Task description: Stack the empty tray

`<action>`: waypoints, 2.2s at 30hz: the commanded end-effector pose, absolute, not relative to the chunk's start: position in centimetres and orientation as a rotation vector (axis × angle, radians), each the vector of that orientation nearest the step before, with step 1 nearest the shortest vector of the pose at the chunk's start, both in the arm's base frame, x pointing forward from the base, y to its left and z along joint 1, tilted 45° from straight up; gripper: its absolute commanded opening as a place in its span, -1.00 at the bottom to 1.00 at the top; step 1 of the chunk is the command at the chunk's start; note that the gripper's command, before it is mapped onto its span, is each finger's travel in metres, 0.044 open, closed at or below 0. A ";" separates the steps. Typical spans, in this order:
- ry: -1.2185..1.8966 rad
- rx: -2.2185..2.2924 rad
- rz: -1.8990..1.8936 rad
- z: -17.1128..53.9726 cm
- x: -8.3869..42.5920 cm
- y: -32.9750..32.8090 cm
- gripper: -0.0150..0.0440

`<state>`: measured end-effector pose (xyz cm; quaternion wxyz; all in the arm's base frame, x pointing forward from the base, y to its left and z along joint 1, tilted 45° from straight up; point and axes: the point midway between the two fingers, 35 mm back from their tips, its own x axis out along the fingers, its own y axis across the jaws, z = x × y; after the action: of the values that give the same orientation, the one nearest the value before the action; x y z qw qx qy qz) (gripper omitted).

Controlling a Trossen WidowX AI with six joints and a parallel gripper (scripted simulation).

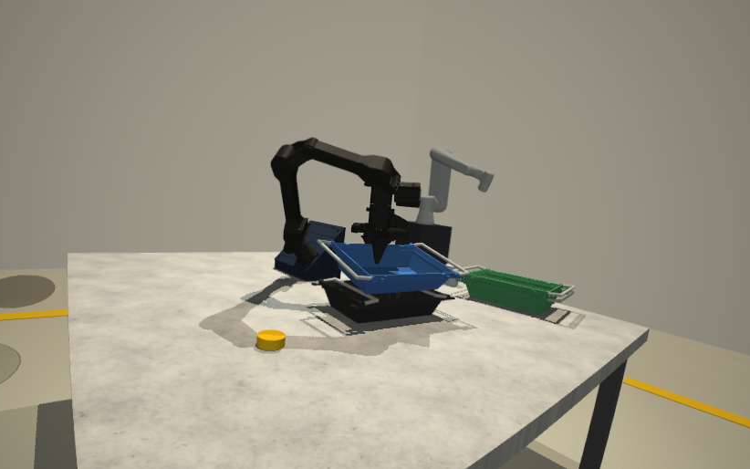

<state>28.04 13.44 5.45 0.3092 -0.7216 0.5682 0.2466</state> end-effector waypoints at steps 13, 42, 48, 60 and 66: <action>1.542 -1.885 0.659 5.3 27.8 12.6 -0.49; 1.532 -1.891 0.657 5.0 27.8 12.2 -0.49; 1.542 -1.885 0.659 4.8 27.7 11.8 -0.49; 1.542 -1.885 0.659 4.8 27.7 11.8 -0.49; 1.542 -1.885 0.659 4.8 27.7 11.8 -0.49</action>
<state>27.84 12.78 4.99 0.3086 -0.7219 0.5677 0.2477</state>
